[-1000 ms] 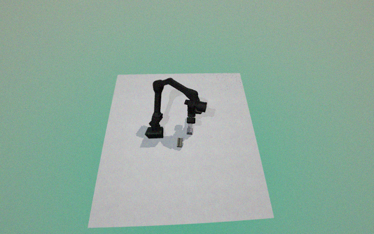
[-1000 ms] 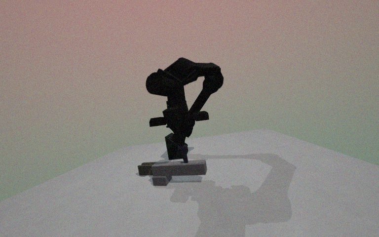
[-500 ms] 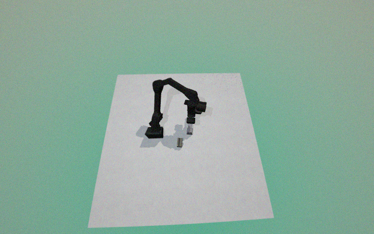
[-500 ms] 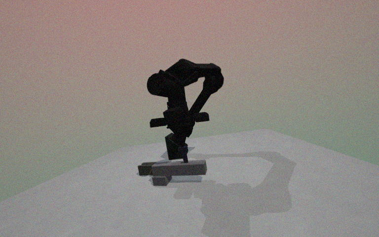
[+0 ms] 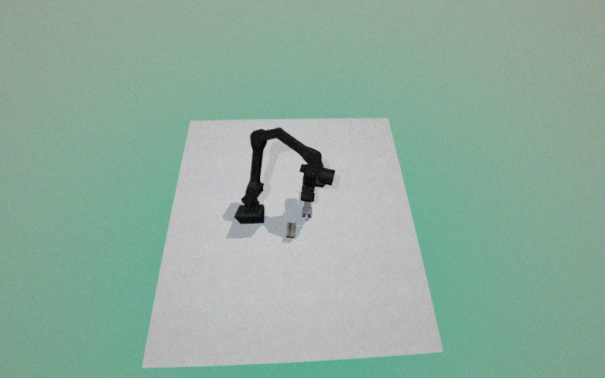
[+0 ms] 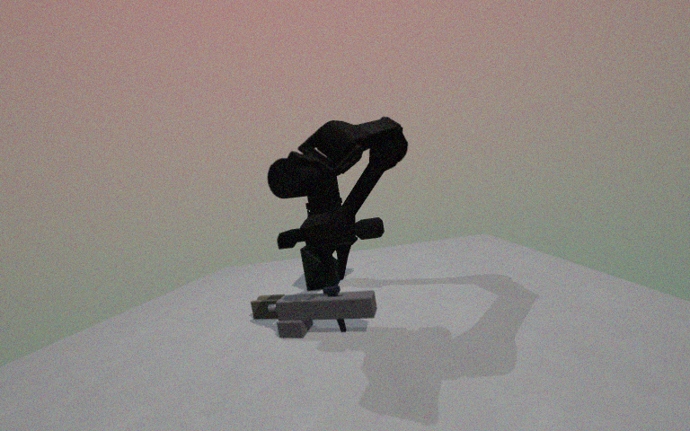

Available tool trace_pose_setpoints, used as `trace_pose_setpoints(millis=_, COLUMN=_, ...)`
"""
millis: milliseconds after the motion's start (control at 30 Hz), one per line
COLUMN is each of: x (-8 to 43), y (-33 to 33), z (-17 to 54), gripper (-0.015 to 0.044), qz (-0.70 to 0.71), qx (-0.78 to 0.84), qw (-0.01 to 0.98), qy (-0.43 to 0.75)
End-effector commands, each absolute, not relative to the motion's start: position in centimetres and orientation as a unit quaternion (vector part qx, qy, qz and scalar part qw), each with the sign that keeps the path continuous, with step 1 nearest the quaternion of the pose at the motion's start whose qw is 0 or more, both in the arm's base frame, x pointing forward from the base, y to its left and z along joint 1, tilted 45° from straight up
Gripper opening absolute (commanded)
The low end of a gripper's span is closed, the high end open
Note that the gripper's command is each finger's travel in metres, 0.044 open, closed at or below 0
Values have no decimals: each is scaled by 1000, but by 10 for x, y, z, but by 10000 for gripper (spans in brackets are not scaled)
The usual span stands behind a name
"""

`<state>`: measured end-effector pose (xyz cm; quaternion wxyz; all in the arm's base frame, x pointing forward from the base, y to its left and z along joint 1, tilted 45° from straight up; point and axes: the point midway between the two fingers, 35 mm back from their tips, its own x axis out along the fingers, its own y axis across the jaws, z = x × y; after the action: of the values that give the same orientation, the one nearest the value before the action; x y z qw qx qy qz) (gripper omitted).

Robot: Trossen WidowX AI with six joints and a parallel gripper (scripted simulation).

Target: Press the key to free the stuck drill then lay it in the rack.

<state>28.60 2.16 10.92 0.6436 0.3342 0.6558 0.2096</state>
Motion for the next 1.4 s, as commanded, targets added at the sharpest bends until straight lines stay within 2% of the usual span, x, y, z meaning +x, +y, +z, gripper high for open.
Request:
trace_pose_setpoints(millis=0, x=291, y=-4, z=129, gripper=157, qz=205, qx=333, qw=651, qy=650)
trace_pose_setpoints(millis=133, x=288, y=-36, z=157, gripper=263, qz=206, qx=334, qw=650, qy=651)
trace_pose_setpoints(millis=367, x=290, y=-34, z=147, gripper=440, qz=222, qx=317, qw=663, qy=641)
trace_pose_setpoints(millis=567, x=293, y=-53, z=86, gripper=440, qz=376, qx=138, qw=721, qy=565)
trace_pose_setpoints(millis=733, x=287, y=-64, z=38, gripper=440, qz=483, qx=-11, qw=733, qy=479)
trace_pose_setpoints(millis=1167, x=267, y=-72, z=-26, gripper=440, qz=601, qx=-219, qw=698, qy=321)
trace_pose_setpoints(millis=1367, x=266, y=-72, z=-29, gripper=440, qz=605, qx=-226, qw=696, qy=315)
